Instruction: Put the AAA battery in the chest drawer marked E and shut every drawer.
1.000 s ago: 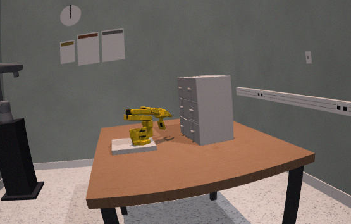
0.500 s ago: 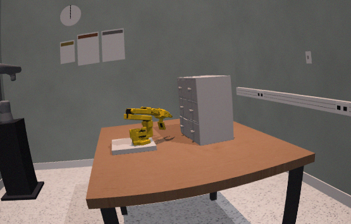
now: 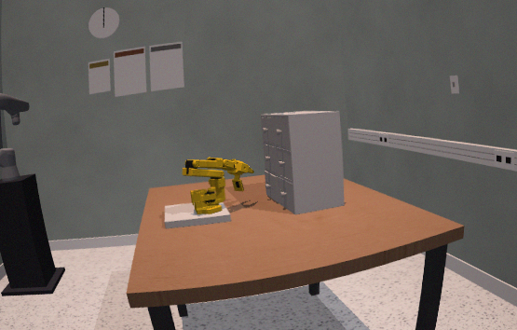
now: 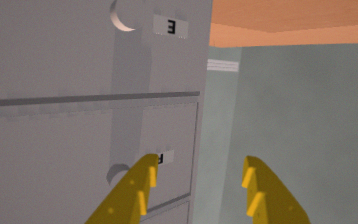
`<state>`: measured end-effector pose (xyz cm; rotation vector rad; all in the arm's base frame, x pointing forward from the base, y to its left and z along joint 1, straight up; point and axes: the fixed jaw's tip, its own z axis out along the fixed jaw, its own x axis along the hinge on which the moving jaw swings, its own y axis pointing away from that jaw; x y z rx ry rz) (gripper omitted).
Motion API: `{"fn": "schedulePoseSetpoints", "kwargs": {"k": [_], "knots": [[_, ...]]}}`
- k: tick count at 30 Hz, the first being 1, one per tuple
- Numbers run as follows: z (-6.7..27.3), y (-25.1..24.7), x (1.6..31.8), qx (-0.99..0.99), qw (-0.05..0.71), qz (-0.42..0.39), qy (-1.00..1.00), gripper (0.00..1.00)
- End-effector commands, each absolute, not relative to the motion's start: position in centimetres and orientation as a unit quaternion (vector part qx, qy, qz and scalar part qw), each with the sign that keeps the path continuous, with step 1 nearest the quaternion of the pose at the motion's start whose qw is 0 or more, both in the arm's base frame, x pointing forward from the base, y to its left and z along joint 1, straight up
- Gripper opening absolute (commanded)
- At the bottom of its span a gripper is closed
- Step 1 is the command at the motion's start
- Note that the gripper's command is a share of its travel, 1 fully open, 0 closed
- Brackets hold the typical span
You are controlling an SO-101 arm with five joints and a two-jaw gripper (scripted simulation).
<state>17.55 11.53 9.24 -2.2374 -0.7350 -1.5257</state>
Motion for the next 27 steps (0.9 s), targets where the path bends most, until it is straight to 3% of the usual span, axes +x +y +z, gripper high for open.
{"fn": "schedulePoseSetpoints", "kwargs": {"k": [1, 27], "knots": [[9.3, 11.5, 17.5, -0.786, 0.168, -0.537, -0.258, 0.21], [9.1, 11.8, 19.5, -0.788, 0.158, -0.544, -0.241, 0.21]]}}
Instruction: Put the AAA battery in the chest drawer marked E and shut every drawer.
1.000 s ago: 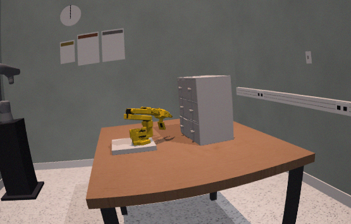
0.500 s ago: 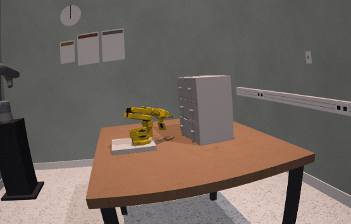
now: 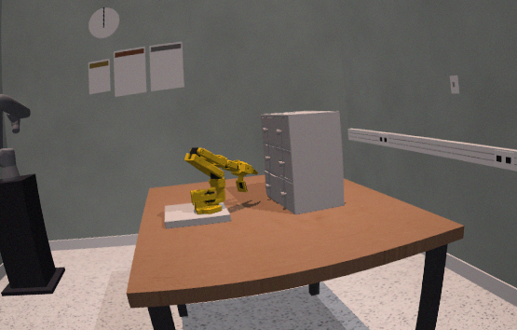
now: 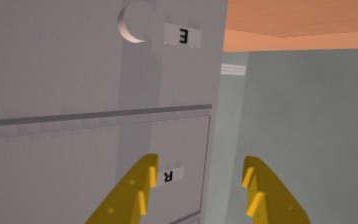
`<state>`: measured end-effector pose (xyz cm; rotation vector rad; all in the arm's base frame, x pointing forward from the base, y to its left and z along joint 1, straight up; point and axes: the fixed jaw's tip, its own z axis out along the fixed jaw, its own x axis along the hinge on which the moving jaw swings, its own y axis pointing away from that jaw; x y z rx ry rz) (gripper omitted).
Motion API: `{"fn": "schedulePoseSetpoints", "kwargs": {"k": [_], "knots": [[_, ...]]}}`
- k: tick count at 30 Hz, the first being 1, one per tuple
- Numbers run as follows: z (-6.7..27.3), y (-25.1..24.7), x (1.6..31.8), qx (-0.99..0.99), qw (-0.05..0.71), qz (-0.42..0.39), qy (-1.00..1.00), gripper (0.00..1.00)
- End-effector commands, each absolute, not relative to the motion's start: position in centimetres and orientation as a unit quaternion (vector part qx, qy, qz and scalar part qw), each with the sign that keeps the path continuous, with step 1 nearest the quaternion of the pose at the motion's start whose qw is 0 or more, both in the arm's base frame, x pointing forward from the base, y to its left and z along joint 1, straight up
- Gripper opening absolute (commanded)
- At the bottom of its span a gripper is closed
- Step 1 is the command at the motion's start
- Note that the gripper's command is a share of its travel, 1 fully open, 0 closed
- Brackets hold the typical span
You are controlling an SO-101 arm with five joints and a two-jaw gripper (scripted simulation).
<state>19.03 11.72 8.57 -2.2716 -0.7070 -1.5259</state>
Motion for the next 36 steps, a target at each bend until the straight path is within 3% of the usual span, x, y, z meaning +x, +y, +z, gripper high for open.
{"fn": "schedulePoseSetpoints", "kwargs": {"k": [1, 15, 36], "knots": [[9.1, 11.8, 19.5, -0.788, 0.158, -0.544, -0.241, 0.21], [9.1, 11.8, 19.5, -0.788, 0.158, -0.544, -0.241, 0.21], [7.4, 11.9, 21.9, -0.792, 0.146, -0.551, -0.221, 0.21]]}}
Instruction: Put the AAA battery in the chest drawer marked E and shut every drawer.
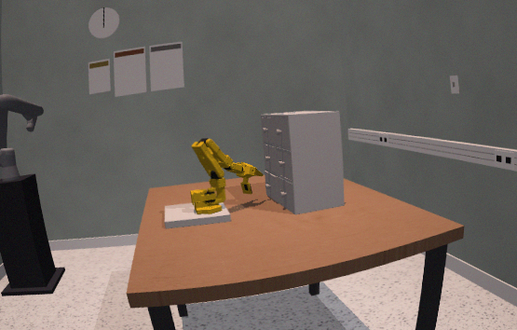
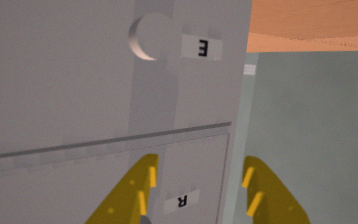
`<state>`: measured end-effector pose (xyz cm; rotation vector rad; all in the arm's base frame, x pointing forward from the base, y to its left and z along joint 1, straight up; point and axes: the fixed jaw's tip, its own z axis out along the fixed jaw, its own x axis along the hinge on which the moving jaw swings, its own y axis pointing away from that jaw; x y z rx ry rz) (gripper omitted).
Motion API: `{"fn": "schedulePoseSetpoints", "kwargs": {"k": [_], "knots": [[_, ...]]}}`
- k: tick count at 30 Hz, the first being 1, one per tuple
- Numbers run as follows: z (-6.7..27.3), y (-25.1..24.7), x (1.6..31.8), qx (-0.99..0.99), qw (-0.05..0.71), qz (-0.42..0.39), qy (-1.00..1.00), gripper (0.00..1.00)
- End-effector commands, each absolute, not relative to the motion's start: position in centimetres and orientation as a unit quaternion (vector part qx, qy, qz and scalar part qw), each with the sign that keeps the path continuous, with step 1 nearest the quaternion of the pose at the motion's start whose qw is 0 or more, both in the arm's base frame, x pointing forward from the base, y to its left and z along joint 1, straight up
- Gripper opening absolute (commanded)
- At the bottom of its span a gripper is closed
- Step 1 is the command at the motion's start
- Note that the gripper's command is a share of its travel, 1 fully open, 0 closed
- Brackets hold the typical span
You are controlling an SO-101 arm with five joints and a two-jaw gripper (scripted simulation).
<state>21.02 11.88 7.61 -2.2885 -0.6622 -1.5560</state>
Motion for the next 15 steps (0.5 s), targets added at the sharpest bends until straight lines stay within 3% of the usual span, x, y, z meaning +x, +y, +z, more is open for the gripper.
{"fn": "schedulePoseSetpoints", "kwargs": {"k": [1, 15], "knots": [[7.21, 11.85, 22.05, -0.792, 0.144, -0.551, -0.219, 0.21], [6.49, 11.76, 22.59, -0.793, 0.141, -0.553, -0.213, 0.21]]}}
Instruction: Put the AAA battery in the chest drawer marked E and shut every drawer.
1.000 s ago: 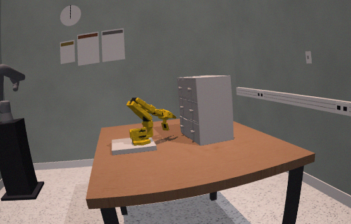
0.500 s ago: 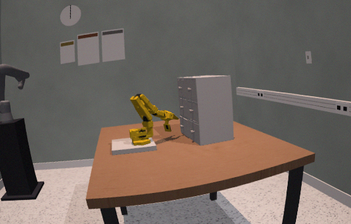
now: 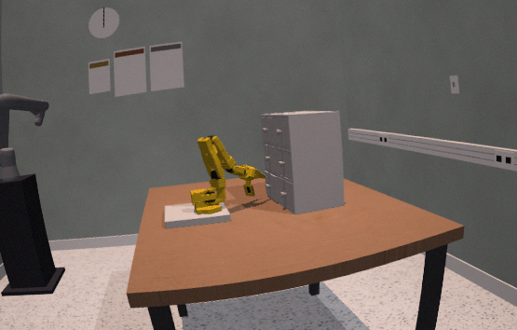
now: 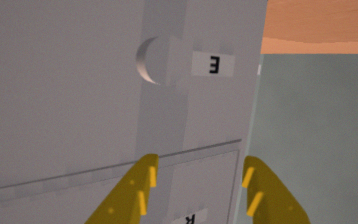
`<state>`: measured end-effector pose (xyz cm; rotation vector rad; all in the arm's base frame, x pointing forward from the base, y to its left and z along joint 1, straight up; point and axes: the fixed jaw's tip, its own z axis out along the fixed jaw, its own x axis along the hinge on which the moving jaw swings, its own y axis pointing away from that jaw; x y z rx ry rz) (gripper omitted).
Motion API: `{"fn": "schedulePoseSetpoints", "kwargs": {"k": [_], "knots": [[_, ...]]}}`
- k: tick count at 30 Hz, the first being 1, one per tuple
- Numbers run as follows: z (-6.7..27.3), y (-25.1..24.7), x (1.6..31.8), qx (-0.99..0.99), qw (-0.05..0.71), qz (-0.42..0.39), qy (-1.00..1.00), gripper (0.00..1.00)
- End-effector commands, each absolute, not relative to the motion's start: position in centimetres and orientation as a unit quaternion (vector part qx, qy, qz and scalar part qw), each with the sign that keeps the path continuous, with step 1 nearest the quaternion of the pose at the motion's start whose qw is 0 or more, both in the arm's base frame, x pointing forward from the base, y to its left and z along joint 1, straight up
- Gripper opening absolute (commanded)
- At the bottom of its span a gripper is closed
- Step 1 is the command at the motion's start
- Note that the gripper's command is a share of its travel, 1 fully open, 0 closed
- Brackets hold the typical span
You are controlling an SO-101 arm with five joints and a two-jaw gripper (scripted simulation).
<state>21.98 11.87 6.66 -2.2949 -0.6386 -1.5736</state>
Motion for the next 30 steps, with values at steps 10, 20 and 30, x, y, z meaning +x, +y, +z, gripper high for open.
{"fn": "schedulePoseSetpoints", "kwargs": {"k": [10, 20, 30], "knots": [[5.4, 11.6, 23.2, -0.794, 0.136, -0.556, -0.206, 0.21], [3.8, 11.2, 23.7, -0.795, 0.130, -0.559, -0.196, 0.21], [3.8, 11.2, 23.7, -0.795, 0.130, -0.559, -0.196, 0.21]]}}
